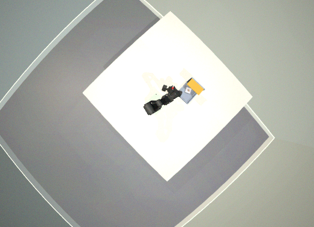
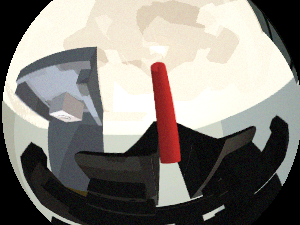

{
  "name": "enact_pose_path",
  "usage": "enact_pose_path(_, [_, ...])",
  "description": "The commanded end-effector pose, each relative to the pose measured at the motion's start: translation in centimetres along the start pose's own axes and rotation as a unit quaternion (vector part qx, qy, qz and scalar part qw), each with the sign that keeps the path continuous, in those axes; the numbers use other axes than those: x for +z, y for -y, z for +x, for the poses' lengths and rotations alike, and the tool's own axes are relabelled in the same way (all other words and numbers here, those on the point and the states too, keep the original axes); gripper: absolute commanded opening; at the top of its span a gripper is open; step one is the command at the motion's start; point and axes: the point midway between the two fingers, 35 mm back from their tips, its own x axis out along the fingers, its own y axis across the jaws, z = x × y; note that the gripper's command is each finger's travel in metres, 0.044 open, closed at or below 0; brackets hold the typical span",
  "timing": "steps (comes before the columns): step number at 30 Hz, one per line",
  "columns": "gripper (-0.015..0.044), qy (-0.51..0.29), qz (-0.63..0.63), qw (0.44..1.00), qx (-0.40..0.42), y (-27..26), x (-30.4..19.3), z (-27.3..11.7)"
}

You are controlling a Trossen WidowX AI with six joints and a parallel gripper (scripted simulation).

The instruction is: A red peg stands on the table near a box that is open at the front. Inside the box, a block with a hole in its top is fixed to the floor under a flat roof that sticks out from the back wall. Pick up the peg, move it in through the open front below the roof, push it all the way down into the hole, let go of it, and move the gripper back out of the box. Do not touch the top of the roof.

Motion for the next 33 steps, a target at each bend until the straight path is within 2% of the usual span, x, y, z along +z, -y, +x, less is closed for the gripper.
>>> enact_pose_path(1, [0.0000,-0.004,-0.003,1.000,0.003,-0.2,-0.7,-0.2])
enact_pose_path(33, [0.0000,-0.003,-0.001,1.000,0.003,0.2,-2.7,-2.4])
